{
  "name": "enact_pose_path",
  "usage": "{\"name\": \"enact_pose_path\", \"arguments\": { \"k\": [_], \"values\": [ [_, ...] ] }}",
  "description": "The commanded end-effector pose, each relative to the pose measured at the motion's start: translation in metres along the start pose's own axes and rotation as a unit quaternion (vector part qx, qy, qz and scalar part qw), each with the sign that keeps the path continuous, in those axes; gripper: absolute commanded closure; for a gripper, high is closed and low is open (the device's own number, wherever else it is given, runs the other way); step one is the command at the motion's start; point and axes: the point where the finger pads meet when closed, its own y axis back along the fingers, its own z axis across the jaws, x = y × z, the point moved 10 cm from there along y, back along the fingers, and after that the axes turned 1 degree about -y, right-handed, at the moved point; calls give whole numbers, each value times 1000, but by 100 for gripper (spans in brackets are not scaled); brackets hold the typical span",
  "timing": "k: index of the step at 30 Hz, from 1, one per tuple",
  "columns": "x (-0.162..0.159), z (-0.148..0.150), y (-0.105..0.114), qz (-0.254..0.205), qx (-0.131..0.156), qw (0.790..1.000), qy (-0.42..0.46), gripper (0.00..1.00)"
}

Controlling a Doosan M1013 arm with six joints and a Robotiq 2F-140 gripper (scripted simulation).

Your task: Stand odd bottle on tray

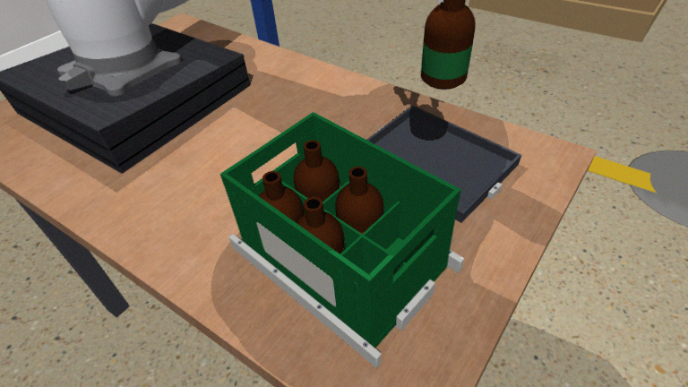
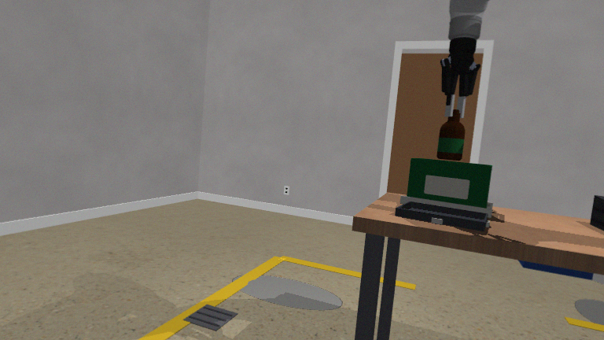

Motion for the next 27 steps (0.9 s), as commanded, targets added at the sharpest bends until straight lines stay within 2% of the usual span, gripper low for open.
{"name": "enact_pose_path", "arguments": {
  "k": [1, 27],
  "values": [
    [-1, 0, 0, 0, 0, 1000, 0, 100],
    [-3, -1, 0, 0, 0, 1000, 0, 100]
  ]
}}
